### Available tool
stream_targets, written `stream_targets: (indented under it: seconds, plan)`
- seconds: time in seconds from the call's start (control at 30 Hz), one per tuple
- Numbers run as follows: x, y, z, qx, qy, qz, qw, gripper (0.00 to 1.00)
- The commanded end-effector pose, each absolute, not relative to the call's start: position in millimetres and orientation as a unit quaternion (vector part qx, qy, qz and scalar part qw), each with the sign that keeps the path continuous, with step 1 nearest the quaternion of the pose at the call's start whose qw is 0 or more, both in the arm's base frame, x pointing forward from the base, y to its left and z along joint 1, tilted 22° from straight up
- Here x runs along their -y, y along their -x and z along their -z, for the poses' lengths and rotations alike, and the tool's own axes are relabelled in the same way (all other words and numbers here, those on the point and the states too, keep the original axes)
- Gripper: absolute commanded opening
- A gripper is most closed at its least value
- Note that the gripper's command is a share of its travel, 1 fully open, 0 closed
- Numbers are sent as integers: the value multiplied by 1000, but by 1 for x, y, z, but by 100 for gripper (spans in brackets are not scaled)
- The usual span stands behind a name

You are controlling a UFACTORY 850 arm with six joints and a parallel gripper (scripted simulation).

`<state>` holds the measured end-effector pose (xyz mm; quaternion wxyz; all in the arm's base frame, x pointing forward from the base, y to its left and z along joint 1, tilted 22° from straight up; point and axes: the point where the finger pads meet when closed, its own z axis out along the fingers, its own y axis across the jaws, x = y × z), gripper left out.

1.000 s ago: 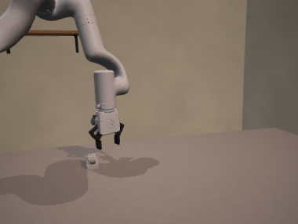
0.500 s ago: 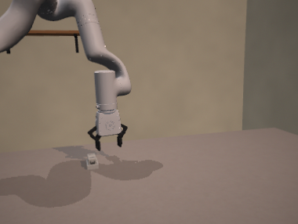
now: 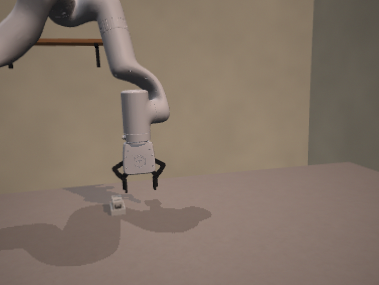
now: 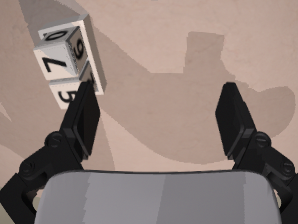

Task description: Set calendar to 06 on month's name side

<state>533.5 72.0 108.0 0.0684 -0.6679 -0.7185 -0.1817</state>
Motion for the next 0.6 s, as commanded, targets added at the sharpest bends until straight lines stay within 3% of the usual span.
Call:
stream_targets:
  seconds: [0.0,0.57]
  plan:
    - [-71,-535,-108,711,676,181,70,100]
    - [-47,-540,-100,609,770,169,95,100]
